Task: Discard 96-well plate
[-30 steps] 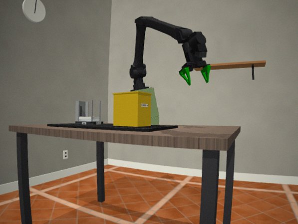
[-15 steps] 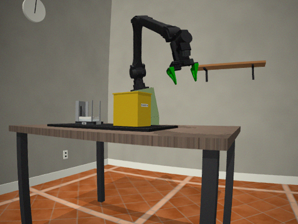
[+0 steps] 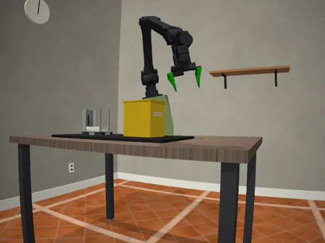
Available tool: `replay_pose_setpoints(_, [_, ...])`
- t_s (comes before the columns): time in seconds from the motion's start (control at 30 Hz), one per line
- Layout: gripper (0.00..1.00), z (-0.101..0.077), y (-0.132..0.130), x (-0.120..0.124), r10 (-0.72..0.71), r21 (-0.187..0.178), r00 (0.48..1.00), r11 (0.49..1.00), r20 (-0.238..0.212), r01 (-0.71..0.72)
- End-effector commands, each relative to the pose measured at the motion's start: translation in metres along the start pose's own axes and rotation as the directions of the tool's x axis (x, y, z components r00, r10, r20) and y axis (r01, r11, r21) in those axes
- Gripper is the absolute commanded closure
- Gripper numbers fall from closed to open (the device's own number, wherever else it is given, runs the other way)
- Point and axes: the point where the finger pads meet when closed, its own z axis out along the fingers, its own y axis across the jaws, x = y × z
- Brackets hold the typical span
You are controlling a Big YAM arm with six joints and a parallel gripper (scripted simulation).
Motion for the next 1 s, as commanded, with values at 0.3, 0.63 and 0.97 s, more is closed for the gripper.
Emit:
replay_pose_setpoints(0.3, [0.0,-0.032,-0.055,-0.014,0.13,0.0,0.99,0.992,0.051,-0.13])
replay_pose_setpoints(0.63, [0.0,-0.042,-0.104,-0.009,0.268,0.01,0.962,0.963,0.059,-0.269])
replay_pose_setpoints(0.97, [0.0,-0.05,-0.143,0.0,0.406,0.019,0.912,0.913,0.064,-0.408])
